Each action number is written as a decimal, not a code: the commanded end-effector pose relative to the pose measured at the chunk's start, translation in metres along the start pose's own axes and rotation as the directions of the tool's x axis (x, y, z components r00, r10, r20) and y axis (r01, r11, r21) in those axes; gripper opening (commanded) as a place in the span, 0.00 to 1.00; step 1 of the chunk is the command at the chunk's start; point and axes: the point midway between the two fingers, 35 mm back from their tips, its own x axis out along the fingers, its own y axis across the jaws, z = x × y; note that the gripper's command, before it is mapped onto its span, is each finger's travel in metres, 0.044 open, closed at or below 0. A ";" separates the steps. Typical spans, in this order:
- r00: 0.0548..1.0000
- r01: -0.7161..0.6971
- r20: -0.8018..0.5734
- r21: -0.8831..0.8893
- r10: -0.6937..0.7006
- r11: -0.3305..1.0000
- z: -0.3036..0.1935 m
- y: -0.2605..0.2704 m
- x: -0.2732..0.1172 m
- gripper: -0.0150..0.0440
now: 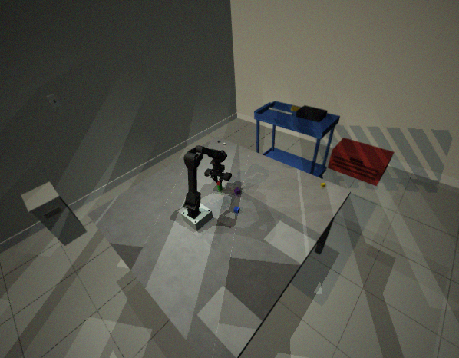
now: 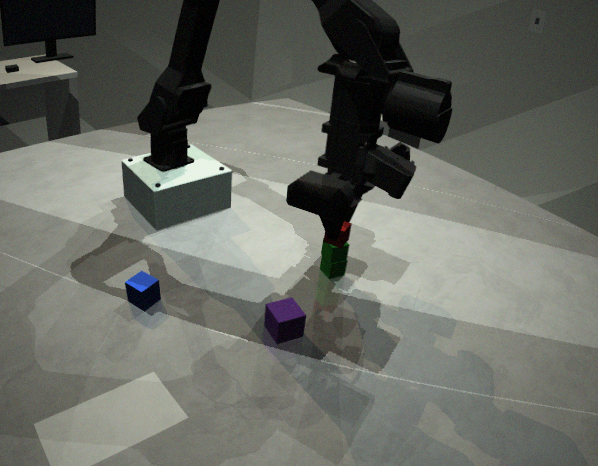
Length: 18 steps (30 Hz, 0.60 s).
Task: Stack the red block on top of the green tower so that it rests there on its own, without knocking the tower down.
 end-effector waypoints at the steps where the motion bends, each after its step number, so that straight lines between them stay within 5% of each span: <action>1: 1.000 0.000 0.001 0.000 0.000 1.000 0.000 0.000 0.000 0.57; 11: 1.000 0.000 0.001 0.000 0.000 1.000 0.000 0.000 0.000 1.00; 18: 1.000 0.000 0.001 0.000 0.000 1.000 0.000 0.000 0.000 1.00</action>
